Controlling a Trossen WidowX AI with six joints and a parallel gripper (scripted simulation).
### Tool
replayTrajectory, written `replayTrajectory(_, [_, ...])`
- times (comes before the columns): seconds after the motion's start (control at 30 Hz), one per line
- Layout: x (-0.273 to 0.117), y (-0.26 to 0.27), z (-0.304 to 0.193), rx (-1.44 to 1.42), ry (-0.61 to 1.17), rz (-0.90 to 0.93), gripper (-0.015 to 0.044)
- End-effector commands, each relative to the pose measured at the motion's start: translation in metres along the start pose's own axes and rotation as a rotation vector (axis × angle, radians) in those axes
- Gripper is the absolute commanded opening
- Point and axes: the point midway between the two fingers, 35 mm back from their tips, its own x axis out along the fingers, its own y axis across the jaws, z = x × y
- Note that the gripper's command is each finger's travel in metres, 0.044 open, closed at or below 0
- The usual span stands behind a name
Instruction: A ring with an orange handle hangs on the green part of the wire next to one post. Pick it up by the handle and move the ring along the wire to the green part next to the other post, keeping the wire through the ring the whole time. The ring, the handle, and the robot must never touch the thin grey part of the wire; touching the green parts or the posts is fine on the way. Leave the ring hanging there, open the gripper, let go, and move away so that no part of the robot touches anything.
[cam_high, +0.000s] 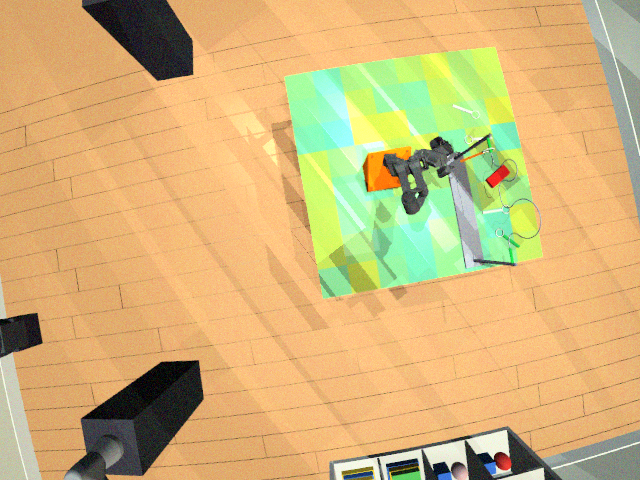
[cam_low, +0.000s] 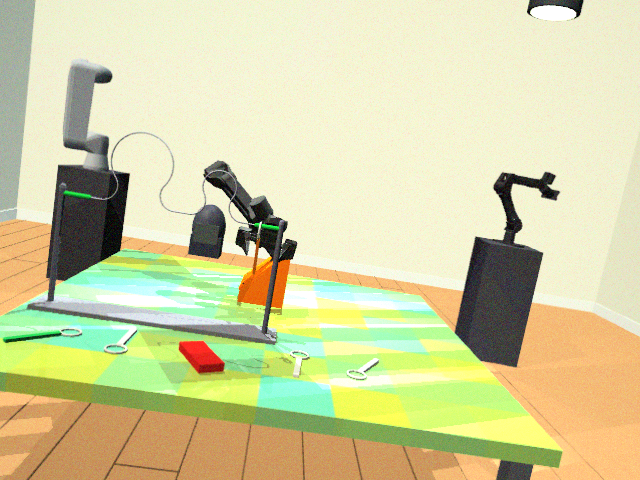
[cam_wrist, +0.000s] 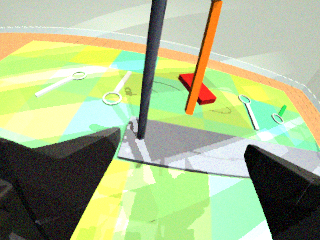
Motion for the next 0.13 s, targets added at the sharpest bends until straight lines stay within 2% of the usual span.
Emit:
replayTrajectory(0.0, [-0.0004, -0.0010, -0.0002, 0.005, 0.002, -0.005, 0.0440])
replayTrajectory(0.1, [-0.0004, -0.0010, -0.0002, 0.005, 0.002, -0.005, 0.0440])
